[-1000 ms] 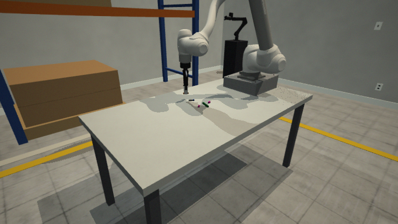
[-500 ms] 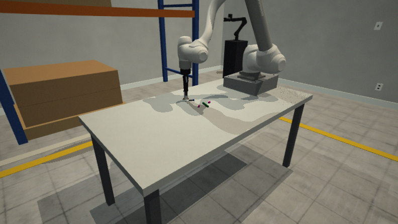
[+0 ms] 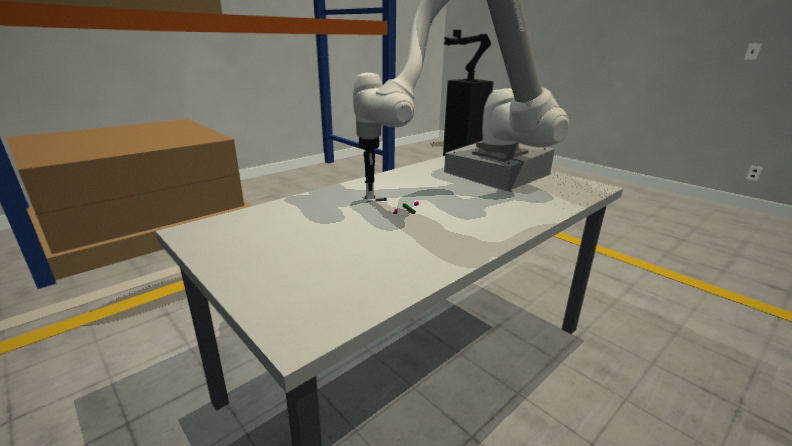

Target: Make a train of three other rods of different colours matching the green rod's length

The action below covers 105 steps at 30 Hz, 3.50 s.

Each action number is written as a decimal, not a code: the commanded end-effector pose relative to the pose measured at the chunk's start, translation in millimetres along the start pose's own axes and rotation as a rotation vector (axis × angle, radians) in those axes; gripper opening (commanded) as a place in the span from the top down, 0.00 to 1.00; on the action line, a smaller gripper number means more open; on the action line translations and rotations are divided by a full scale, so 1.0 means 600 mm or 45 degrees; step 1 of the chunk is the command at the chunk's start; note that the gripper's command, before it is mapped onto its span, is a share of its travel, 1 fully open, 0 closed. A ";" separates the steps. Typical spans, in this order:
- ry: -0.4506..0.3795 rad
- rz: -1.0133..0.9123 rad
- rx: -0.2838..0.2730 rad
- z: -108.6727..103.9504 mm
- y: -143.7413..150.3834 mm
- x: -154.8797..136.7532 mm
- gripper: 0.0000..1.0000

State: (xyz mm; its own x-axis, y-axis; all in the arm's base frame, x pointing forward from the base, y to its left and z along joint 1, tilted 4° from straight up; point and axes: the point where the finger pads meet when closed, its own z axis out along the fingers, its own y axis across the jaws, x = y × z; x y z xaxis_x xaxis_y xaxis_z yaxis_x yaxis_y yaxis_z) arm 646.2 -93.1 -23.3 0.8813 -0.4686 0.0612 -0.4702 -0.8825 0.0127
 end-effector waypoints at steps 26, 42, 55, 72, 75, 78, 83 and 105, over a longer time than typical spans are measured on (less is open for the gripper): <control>0.000 0.000 0.000 0.000 0.000 0.000 0.97; 0.000 0.000 0.000 0.015 0.000 0.000 0.97; 0.000 0.000 0.000 0.020 0.000 0.000 0.97; 0.000 0.000 0.000 0.020 0.000 0.000 0.97; 0.000 0.000 0.000 0.020 0.000 0.000 0.97; 0.000 0.000 0.000 0.020 0.000 0.000 0.97; 0.000 0.000 0.000 0.020 0.000 0.000 0.97; 0.000 0.000 0.000 0.020 0.000 0.000 0.85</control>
State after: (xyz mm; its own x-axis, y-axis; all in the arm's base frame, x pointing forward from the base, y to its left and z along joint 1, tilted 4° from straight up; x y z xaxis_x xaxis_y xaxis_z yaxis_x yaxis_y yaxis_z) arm 646.8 -93.6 -35.2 0.8813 -0.4686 0.0612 -0.4702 -0.8825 0.0127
